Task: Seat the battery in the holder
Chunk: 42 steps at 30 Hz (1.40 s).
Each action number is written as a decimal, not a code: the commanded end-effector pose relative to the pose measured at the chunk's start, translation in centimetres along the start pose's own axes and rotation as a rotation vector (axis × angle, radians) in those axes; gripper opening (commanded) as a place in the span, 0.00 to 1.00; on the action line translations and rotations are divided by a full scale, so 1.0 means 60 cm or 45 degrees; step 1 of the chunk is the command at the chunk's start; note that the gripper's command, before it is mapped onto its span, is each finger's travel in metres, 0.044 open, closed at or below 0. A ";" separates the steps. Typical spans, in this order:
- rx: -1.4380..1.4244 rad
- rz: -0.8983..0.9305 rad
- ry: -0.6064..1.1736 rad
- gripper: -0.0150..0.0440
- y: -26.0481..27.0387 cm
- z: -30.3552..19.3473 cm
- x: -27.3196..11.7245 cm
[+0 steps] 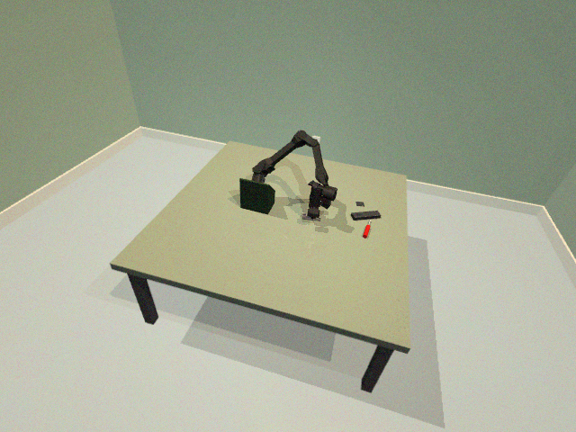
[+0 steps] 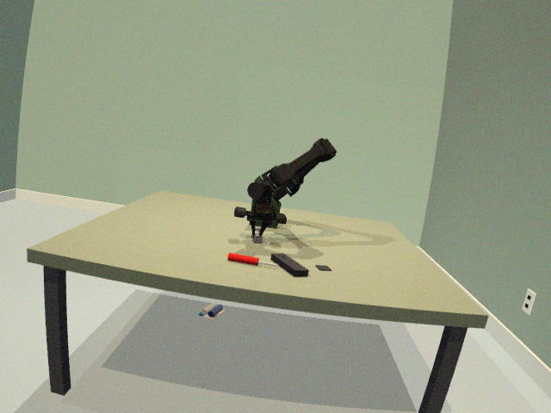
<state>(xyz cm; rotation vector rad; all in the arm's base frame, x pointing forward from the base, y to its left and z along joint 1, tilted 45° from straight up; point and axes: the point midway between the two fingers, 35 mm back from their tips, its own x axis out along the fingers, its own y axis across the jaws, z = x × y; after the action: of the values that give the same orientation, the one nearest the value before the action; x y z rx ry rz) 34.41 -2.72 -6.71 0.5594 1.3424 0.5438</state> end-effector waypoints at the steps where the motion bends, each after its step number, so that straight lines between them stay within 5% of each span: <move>1: -0.001 0.006 -0.011 0.36 0.002 -0.001 0.001; 40: -0.001 -0.004 -0.036 0.36 0.003 -0.024 0.001; 42: -0.001 -0.004 -0.036 0.45 0.003 -0.024 0.001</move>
<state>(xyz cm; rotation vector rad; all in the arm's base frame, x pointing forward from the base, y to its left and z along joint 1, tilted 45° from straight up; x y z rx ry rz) 33.05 -2.49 -6.82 0.5589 1.3135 0.5342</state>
